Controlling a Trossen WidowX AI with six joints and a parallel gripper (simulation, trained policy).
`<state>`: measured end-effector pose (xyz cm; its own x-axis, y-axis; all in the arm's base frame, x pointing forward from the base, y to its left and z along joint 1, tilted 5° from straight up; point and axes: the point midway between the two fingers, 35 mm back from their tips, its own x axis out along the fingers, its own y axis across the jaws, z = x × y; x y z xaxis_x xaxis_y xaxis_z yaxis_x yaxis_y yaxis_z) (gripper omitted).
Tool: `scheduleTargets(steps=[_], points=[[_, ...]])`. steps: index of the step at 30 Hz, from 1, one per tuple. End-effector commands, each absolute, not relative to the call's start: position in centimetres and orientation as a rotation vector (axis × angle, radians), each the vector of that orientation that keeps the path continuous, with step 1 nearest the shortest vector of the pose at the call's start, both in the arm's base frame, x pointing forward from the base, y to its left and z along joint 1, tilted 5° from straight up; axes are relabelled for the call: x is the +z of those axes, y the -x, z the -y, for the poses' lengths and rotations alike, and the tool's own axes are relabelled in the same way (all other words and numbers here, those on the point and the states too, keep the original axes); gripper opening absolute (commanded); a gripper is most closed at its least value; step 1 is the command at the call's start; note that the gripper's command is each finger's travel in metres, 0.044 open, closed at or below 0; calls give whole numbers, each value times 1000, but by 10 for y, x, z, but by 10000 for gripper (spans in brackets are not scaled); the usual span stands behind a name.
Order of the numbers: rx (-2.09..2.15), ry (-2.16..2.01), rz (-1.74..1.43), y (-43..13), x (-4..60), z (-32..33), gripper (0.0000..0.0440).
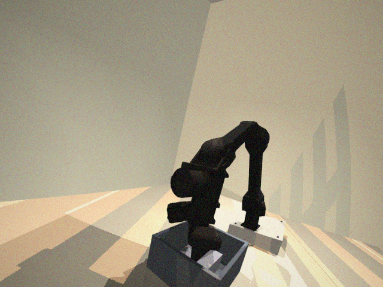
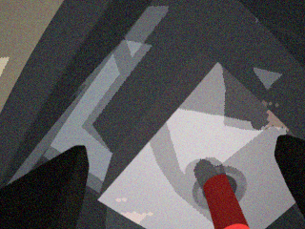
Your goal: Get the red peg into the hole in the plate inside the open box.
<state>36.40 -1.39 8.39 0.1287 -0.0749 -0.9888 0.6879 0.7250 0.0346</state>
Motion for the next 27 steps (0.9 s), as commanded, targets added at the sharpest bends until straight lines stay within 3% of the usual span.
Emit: scheduleTargets(steps=[1, 27], points=[[-571, -581, -1355, -373, 88, 12, 440], [-392, -631, -1310, -423, 129, -17, 440]])
